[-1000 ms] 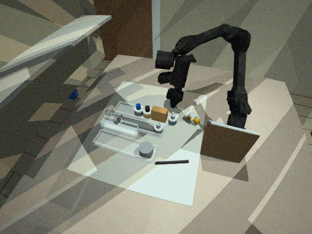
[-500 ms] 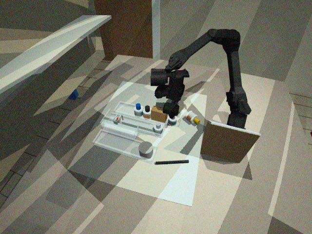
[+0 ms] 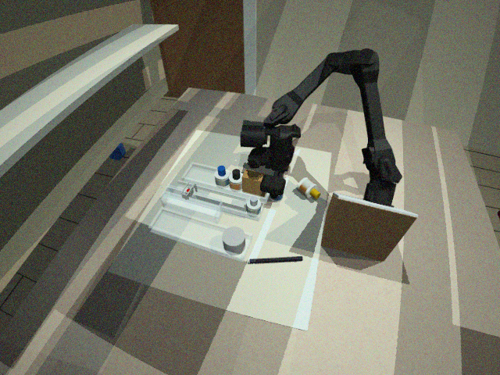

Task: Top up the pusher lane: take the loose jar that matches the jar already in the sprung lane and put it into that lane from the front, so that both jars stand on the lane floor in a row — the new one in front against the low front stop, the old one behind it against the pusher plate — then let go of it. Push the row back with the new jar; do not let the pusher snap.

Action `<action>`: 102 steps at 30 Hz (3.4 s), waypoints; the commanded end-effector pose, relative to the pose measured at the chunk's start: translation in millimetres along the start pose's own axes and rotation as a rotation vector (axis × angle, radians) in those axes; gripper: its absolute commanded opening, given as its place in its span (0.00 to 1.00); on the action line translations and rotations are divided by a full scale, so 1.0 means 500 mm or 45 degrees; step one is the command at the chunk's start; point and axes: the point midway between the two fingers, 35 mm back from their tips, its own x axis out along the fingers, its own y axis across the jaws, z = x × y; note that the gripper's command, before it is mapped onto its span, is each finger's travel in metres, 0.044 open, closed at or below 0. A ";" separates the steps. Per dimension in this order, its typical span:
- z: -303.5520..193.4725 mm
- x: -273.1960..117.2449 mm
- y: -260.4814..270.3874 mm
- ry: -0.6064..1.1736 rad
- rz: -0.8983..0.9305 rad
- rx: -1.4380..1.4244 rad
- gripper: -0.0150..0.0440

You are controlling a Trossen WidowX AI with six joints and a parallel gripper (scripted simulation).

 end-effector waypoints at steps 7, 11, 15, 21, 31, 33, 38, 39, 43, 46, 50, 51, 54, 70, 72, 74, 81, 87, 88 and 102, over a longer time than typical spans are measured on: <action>-0.003 0.033 0.000 0.003 -0.006 -0.009 1.00; -0.003 0.045 -0.001 0.003 -0.007 -0.009 1.00; -0.003 0.047 -0.001 0.003 -0.007 -0.009 0.91; -0.003 0.047 -0.001 0.003 -0.007 -0.009 0.64; -0.004 0.047 0.000 0.003 -0.008 -0.010 0.43; -0.008 0.046 0.008 0.006 -0.011 -0.016 0.34; -0.015 0.023 0.028 0.012 -0.016 -0.032 0.25; -0.014 0.015 0.029 0.012 -0.015 -0.033 0.25; -0.043 0.031 0.044 0.104 0.041 -0.031 0.25; -0.036 0.002 0.041 0.108 0.045 -0.026 0.25; -0.019 -0.052 0.032 0.078 0.030 -0.020 0.25; -0.014 -0.066 0.030 0.068 0.026 -0.019 0.25; -0.004 -0.109 0.021 0.038 0.013 -0.015 0.25; 0.011 -0.105 0.097 0.002 0.001 0.032 0.25; 0.011 -0.091 0.117 0.002 0.001 0.043 0.25; 0.009 -0.077 0.137 0.002 0.000 0.053 0.25; 0.006 -0.055 0.160 0.002 0.000 0.066 0.25; 0.007 -0.016 0.159 0.002 -0.001 0.066 0.25; 0.007 -0.012 0.159 0.002 -0.001 0.066 0.25; 0.013 -0.010 0.159 0.001 -0.001 0.066 0.25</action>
